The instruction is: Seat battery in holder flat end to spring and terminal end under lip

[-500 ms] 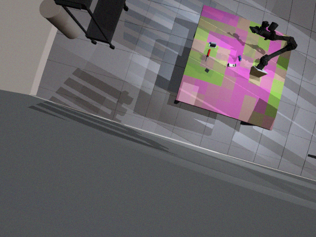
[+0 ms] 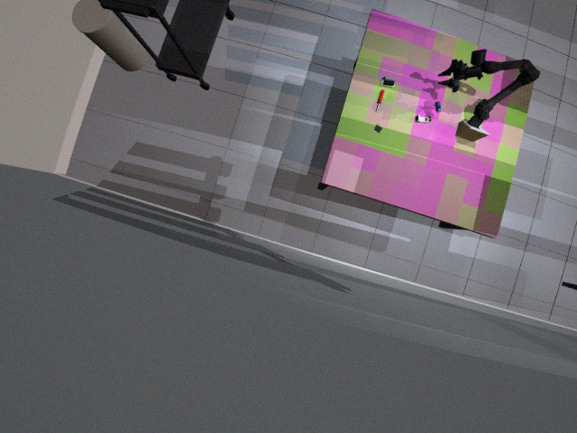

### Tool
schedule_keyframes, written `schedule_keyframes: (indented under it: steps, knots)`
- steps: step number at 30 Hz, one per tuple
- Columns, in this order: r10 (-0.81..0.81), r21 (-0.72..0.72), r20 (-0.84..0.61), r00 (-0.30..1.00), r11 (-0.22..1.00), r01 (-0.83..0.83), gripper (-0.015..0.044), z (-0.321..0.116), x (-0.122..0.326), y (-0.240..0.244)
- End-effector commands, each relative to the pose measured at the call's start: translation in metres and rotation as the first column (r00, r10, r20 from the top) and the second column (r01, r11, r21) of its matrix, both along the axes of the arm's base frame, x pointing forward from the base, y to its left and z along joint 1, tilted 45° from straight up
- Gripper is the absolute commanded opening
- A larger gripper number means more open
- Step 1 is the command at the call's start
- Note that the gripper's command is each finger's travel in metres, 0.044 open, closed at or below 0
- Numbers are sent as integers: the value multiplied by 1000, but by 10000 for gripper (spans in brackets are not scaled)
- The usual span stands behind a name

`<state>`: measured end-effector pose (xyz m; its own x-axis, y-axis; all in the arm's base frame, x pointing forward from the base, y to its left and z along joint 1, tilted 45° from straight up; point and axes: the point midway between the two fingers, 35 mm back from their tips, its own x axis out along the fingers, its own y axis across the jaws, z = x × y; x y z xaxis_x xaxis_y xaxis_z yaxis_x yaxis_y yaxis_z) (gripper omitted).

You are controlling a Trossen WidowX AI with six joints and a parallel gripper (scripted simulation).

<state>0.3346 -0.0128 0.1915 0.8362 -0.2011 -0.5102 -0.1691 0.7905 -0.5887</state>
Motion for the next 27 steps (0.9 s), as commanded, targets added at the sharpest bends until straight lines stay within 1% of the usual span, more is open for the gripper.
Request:
schedule_keyframes:
  steps: [1, 4, 6, 8, 9, 10, 11, 12, 27]
  knots:
    - [57, -386, -555, 830, 866, -317, 246, -75, -32, -14]
    - [33, -421, -760, 649, 735, -531, 246, -96, -53, -21]
    - [-6, -381, -877, 481, 619, -687, 246, -107, -68, -27]
    - [-72, -270, -960, 269, 478, -836, 246, -114, -85, -34]
    - [-119, -181, -982, 145, 399, -899, 246, -116, -94, -38]
    - [-168, -83, -985, 29, 326, -942, 246, -117, -102, -42]
    - [-197, -22, -980, -37, 286, -958, 246, -116, -106, -44]
    - [-207, -2, -977, -57, 273, -962, 246, -116, -107, -44]
    - [-207, -2, -977, -57, 273, -962, 246, -116, -107, -44]
